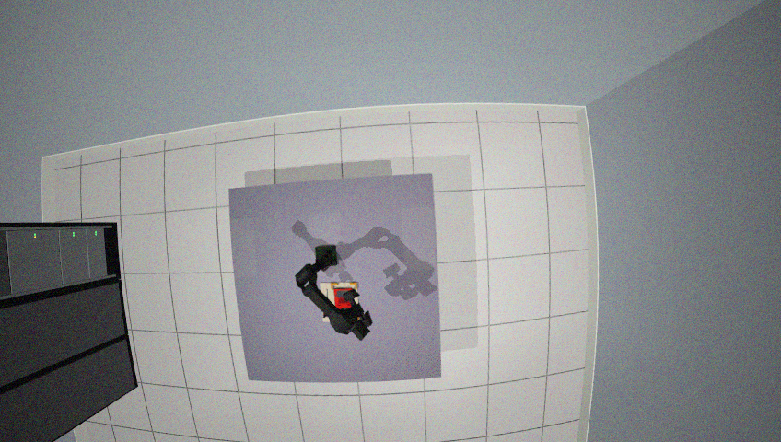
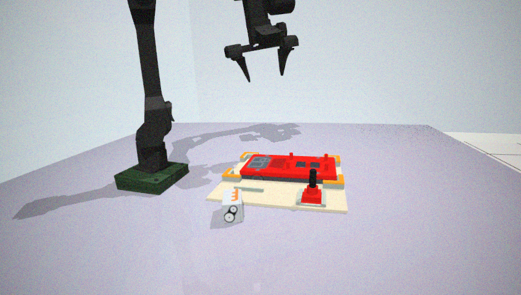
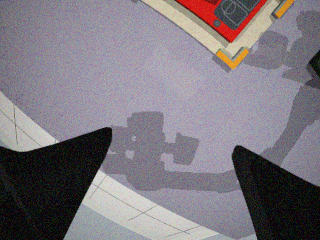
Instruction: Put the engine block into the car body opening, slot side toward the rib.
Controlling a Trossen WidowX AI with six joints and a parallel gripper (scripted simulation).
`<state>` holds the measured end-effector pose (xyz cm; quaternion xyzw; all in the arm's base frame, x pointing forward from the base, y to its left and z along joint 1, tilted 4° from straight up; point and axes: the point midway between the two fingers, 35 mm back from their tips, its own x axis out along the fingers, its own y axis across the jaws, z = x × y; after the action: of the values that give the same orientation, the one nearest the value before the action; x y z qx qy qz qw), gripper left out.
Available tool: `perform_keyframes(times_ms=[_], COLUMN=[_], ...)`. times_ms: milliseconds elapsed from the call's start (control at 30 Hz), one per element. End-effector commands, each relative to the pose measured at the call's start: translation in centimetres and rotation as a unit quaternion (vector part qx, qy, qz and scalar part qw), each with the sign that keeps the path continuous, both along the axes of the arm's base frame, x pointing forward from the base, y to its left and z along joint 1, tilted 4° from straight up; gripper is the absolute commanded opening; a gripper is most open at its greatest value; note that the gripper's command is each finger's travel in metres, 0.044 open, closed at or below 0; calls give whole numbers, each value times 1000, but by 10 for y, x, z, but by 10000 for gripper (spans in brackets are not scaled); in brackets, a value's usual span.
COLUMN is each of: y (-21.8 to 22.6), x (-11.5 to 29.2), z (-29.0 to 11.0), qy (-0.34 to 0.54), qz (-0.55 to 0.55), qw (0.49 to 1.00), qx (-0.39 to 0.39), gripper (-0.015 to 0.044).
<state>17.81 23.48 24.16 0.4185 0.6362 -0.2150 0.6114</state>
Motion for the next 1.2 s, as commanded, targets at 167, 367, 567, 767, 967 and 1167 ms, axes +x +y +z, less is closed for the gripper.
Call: perform_keyframes(times_ms=[167, 367, 567, 767, 967, 1167], y=[-52, -93, -137, -184, -229, -270], x=[49, 74, 92, 100, 97, 85], z=[-24, -41, -57, -73, -89, -105], qy=[-49, -71, -84, -90, -92, -92], qz=[120, 212, 305, 396, 484, 568], qw=[990, 971, 943, 905, 858, 804], qx=[-49, -81, -109, -130, -143, -148], gripper=[440, 440, 440, 440, 440, 440])
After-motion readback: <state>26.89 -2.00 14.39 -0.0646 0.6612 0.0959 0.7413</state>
